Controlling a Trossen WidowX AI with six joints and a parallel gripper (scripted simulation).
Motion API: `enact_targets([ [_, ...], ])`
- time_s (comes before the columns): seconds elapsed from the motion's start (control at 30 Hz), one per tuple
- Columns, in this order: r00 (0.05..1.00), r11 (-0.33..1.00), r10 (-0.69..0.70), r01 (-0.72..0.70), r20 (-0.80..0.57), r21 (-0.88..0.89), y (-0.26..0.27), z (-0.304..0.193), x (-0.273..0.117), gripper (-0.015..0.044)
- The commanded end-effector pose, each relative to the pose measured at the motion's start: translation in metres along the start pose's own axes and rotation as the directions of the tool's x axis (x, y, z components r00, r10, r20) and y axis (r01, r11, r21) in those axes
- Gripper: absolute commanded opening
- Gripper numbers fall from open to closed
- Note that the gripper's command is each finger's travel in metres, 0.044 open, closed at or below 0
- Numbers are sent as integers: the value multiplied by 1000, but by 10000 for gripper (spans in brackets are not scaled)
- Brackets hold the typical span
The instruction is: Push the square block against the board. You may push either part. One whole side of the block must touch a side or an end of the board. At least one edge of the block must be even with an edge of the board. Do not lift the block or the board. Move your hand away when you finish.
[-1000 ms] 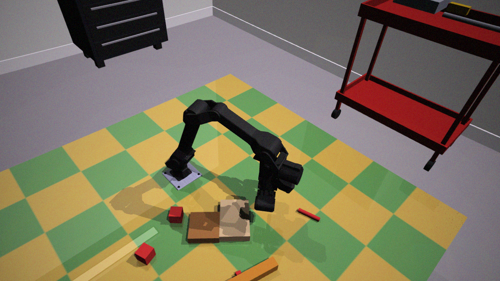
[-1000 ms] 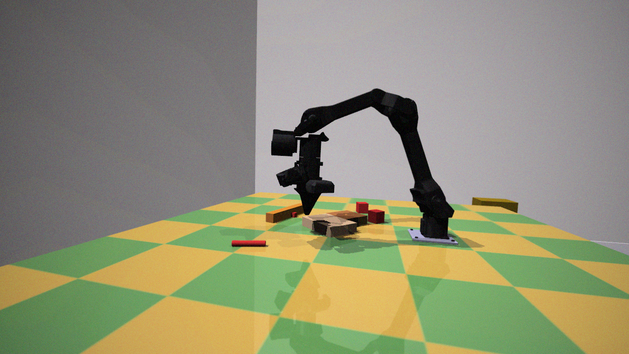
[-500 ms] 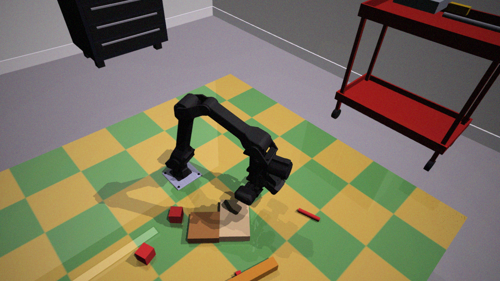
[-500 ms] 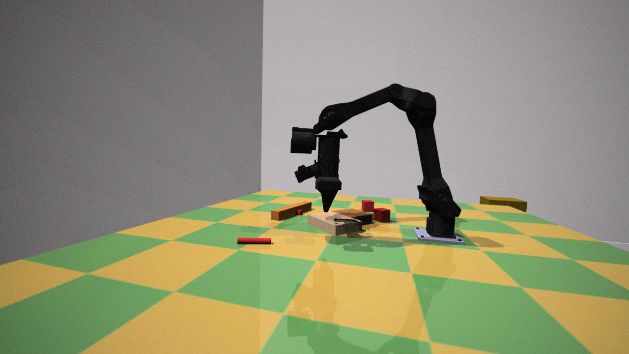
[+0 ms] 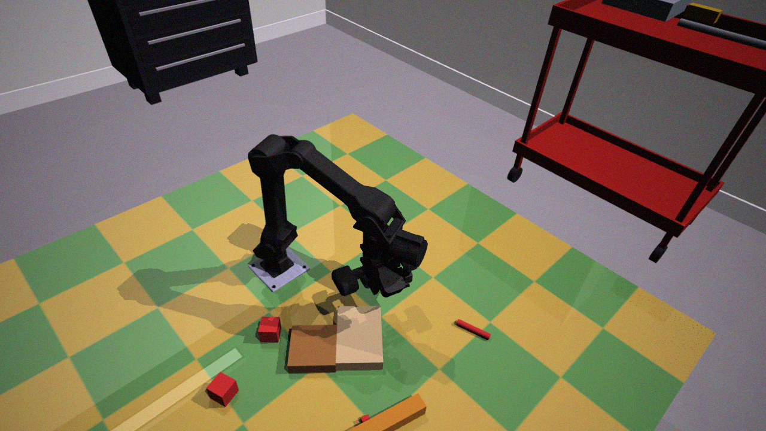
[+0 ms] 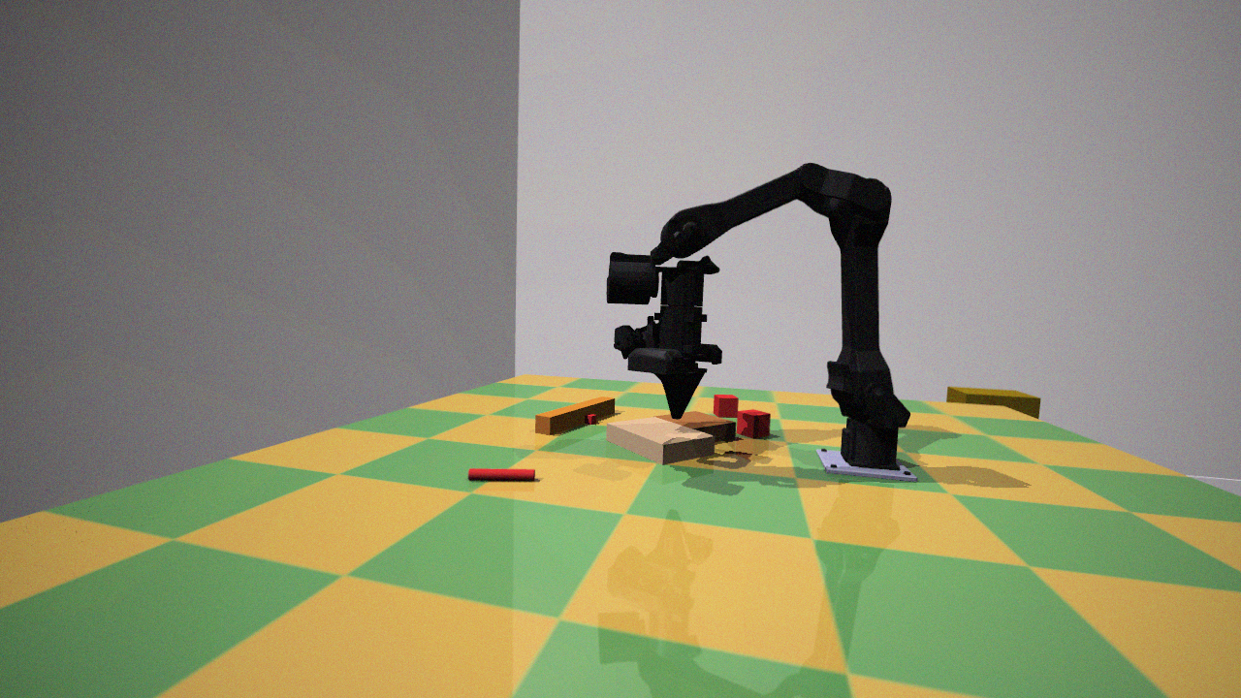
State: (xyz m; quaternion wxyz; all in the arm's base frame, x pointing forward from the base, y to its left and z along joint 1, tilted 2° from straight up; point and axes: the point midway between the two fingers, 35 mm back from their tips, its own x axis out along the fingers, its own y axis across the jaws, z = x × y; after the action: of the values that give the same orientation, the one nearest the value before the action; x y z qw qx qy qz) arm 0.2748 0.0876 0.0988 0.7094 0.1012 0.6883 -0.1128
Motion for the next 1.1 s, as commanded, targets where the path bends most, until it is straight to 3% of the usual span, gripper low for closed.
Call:
enact_targets([
  [0.0, 1000, 990, -4, 4, -2, 139, -8, -11, 2, 0],
  [0.3, 1000, 909, -8, 10, -6, 416, -23, -32, 6, 0],
  [0.5, 1000, 907, -8, 10, -6, 421, -23, -33, 9, 0],
  [0.67, 1000, 906, -8, 10, -6, 423, -23, -33, 59, 0],
  [1.07, 1000, 906, -8, 10, -6, 423, -25, -30, 61, 0],
])
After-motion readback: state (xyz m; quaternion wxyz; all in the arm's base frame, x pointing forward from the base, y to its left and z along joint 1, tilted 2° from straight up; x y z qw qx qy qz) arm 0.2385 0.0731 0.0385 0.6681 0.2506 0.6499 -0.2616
